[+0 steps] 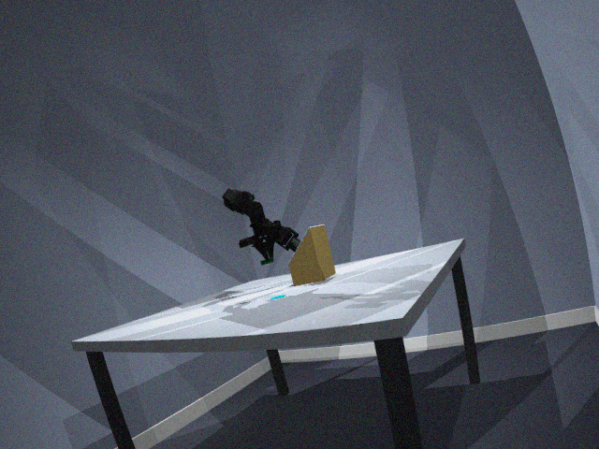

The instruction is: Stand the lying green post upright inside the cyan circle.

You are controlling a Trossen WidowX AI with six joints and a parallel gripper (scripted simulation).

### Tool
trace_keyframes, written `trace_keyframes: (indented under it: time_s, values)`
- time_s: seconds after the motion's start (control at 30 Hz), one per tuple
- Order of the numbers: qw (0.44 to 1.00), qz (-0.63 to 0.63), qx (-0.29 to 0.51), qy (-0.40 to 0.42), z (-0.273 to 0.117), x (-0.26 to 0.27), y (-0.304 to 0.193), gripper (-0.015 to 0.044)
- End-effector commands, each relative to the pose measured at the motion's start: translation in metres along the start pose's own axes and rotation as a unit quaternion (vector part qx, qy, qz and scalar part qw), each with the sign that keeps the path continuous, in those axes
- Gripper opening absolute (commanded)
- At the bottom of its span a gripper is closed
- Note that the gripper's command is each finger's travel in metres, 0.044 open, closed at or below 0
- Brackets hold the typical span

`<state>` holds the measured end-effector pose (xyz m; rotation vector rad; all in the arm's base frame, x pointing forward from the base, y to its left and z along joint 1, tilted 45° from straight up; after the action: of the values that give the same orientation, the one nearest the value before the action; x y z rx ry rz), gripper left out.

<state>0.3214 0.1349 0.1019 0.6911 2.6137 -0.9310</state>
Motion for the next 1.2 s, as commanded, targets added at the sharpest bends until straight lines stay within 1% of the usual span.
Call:
trace_keyframes:
  time_s: [0.0, 1.17]
  values:
    - [1.0, -0.002, -0.006, 0.018, 0.006, 0.0, -0.003, 0.0023]
    - [0.989, -0.001, -0.093, 0.116, 0.029, -0.007, -0.021, 0.0023]
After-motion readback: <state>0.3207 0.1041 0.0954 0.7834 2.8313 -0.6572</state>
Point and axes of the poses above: the point midway between the two fingers, 35 mm back from their tips, its own z axis out along the fingers, its own x axis across the jaws, y = z × x, the point moved 9 cm from there along -z, back along the fingers, and after that the axes turned 8 degrees about z, right-handed, at the moved point
